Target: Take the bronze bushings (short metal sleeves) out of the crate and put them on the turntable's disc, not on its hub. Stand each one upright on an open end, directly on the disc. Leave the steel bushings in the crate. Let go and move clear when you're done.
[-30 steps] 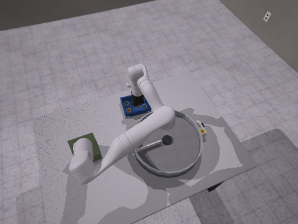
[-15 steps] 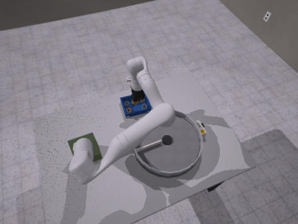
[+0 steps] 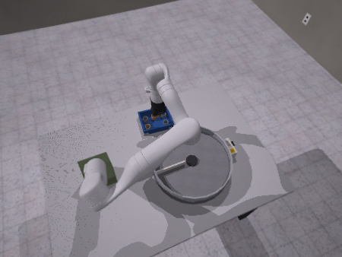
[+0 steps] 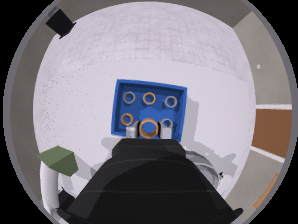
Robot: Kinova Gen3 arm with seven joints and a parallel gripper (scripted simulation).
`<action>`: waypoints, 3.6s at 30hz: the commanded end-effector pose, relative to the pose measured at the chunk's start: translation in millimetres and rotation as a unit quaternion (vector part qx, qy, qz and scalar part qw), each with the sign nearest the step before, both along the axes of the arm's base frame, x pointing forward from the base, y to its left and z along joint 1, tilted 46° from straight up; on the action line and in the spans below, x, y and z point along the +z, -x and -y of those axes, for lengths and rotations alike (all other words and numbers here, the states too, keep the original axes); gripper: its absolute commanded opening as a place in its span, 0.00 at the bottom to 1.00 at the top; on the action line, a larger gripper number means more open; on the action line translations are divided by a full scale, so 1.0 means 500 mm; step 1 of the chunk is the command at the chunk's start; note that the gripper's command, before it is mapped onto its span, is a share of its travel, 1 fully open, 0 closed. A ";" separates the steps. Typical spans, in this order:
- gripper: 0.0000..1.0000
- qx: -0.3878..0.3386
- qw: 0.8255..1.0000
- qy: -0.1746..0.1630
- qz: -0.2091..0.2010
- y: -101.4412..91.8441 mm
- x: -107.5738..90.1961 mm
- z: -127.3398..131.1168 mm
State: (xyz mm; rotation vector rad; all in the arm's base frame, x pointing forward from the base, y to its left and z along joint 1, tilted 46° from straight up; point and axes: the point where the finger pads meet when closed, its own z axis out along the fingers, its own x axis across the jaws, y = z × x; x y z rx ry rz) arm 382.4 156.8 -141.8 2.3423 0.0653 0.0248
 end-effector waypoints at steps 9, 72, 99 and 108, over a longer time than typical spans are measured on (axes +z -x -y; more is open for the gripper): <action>0.00 0.002 1.000 -0.001 -0.001 0.000 0.006 -0.007; 0.00 0.002 1.000 0.001 -0.003 0.007 0.341 0.323; 0.00 0.003 1.000 0.001 -0.003 0.007 0.361 0.341; 0.00 0.003 1.000 0.001 -0.003 0.007 0.361 0.341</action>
